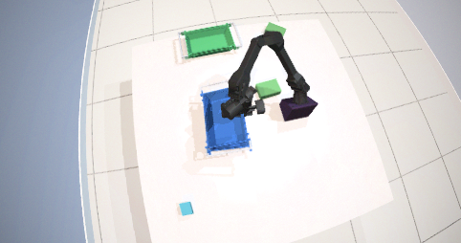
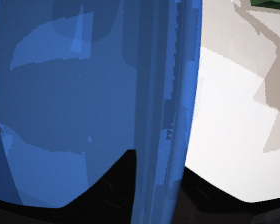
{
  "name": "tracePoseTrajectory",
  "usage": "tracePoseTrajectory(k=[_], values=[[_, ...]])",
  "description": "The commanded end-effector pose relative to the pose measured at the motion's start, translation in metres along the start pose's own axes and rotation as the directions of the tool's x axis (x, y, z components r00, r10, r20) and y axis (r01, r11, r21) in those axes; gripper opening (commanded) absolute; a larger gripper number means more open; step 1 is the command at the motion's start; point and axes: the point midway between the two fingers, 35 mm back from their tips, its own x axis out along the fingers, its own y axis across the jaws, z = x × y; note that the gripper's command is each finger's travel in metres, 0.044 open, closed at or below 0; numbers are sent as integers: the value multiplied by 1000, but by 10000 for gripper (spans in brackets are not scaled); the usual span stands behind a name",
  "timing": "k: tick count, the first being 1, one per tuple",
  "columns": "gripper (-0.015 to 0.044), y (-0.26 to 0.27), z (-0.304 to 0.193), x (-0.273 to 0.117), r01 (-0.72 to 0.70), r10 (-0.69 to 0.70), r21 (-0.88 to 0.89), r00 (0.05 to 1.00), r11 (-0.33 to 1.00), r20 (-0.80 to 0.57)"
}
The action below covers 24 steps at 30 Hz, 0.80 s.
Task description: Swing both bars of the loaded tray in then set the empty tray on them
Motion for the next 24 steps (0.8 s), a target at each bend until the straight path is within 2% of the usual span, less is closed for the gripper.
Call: tracePoseTrajectory(k=[1, 24], values=[[0, -5, 2, 9, 18, -18, 0, 1000, 1000, -1], [0, -10, 1, 23, 18, -18, 0, 1000, 1000, -1]])
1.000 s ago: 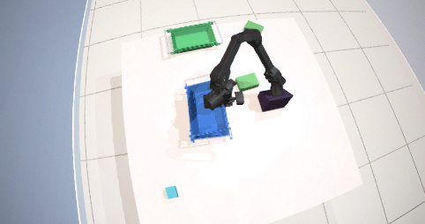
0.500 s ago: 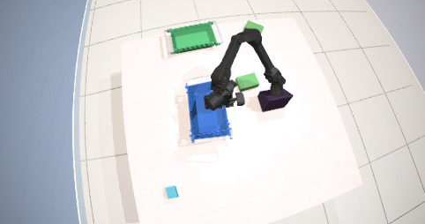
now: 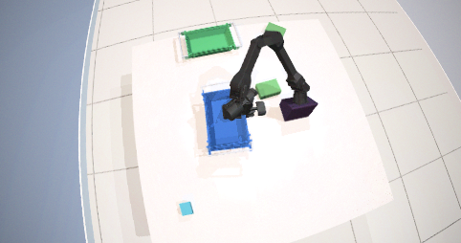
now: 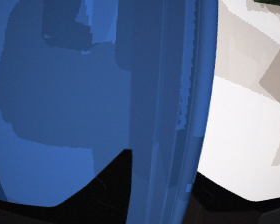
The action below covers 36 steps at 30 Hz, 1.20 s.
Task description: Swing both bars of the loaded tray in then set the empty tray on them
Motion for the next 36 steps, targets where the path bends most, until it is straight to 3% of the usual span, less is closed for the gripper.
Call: tracePoseTrajectory(k=[1, 31, 36], values=[[0, -4, 2, 9, 16, -16, -1, 1000, 1000, -1], [0, -7, 2, 20, 16, -16, -1, 1000, 1000, 0], [73, -7, 2, 20, 16, -16, -1, 1000, 1000, 0]])
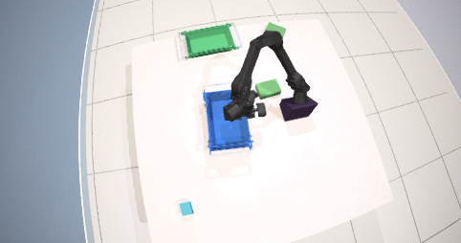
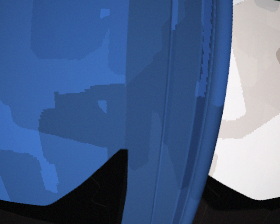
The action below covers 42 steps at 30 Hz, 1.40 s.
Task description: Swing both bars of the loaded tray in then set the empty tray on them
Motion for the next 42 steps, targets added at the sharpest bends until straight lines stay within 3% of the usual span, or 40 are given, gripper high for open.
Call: tracePoseTrajectory(k=[1, 25, 34, 42], values=[[88, -2, 2, 4, 16, -16, -2, 1000, 1000, 2], [440, -2, 2, 4, 16, -16, -2, 1000, 1000, 2], [440, 0, 1, -2, 14, -14, 3, 1000, 1000, 0], [440, 4, -2, -49, 15, -15, -1, 1000, 1000, -6]])
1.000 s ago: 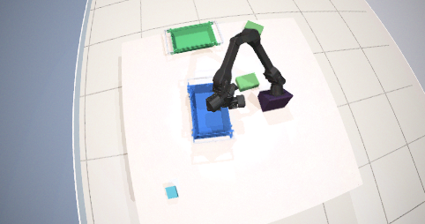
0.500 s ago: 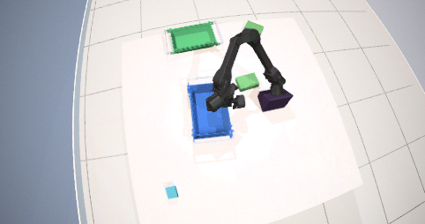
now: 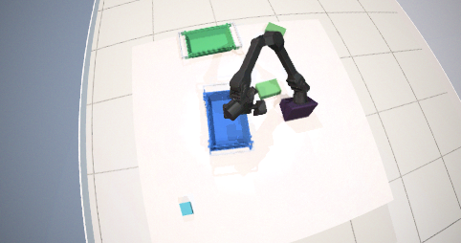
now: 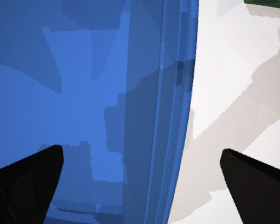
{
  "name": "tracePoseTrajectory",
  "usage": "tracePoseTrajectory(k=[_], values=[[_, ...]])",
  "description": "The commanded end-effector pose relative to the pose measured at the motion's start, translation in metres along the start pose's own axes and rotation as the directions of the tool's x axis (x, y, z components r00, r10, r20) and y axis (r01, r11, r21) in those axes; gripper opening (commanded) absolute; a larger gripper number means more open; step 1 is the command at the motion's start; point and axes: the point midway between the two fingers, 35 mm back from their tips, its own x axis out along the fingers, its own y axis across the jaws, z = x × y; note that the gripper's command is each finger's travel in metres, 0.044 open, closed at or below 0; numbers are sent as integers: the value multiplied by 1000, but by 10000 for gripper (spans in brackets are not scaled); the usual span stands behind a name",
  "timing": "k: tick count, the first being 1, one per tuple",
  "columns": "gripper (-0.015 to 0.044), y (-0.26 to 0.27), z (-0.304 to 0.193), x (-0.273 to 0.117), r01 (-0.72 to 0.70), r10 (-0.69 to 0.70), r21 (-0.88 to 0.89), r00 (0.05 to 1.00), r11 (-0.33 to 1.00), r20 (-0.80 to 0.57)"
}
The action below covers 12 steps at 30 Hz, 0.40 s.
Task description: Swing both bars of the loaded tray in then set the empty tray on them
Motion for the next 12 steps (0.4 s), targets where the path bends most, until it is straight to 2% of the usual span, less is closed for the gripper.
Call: tracePoseTrajectory(k=[1, 8, 12], values=[[440, 2, -2, -28, -3, 3, 5, 1000, 1000, -9], [440, -3, 1, -74, -1, 1, 3, 1000, 1000, -5], [440, -3, 1, -78, -1, 1, 3, 1000, 1000, -5]])
